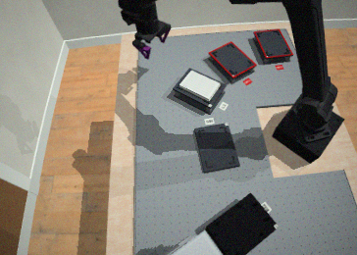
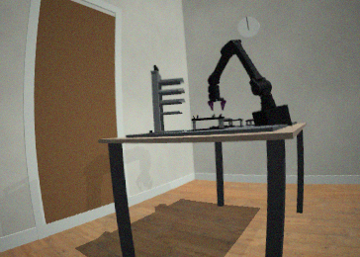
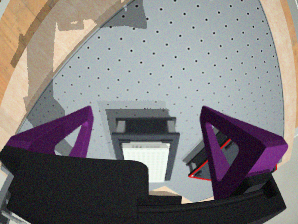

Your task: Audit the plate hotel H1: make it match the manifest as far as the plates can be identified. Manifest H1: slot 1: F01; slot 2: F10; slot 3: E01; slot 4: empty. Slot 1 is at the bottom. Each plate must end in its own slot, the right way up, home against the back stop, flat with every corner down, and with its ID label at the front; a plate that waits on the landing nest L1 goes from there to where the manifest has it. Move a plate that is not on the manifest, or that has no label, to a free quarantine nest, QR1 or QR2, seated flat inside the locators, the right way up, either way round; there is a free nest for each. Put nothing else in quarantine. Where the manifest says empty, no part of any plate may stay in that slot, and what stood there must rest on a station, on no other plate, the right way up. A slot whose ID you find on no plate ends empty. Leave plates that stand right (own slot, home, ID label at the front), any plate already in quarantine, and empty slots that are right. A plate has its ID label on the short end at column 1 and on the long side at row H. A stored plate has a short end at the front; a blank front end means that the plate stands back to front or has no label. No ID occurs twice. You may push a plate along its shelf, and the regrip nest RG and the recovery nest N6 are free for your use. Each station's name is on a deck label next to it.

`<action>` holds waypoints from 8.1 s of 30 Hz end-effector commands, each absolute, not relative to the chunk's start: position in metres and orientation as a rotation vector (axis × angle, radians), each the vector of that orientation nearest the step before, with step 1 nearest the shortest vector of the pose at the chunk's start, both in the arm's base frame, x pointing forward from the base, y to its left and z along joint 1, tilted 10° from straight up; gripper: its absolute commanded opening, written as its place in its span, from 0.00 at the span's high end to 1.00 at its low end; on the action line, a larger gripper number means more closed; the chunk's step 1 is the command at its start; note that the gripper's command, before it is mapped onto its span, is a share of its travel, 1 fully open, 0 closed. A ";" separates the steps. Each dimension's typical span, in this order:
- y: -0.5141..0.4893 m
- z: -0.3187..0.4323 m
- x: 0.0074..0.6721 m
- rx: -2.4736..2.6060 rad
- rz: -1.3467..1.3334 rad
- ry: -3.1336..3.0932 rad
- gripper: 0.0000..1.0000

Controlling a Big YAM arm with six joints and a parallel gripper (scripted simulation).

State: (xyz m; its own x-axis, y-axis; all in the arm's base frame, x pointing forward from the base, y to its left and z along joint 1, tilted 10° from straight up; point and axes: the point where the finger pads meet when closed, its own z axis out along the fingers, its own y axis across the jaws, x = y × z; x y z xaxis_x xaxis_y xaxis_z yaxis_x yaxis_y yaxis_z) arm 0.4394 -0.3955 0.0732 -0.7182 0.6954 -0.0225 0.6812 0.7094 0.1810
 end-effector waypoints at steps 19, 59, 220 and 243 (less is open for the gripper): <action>-0.406 0.104 0.462 1.093 0.188 2.762 0.00; -0.392 0.051 0.453 1.128 0.228 2.809 0.00; -0.424 0.195 0.433 1.113 0.191 2.766 0.00; -0.349 0.205 0.447 1.107 0.204 2.773 0.00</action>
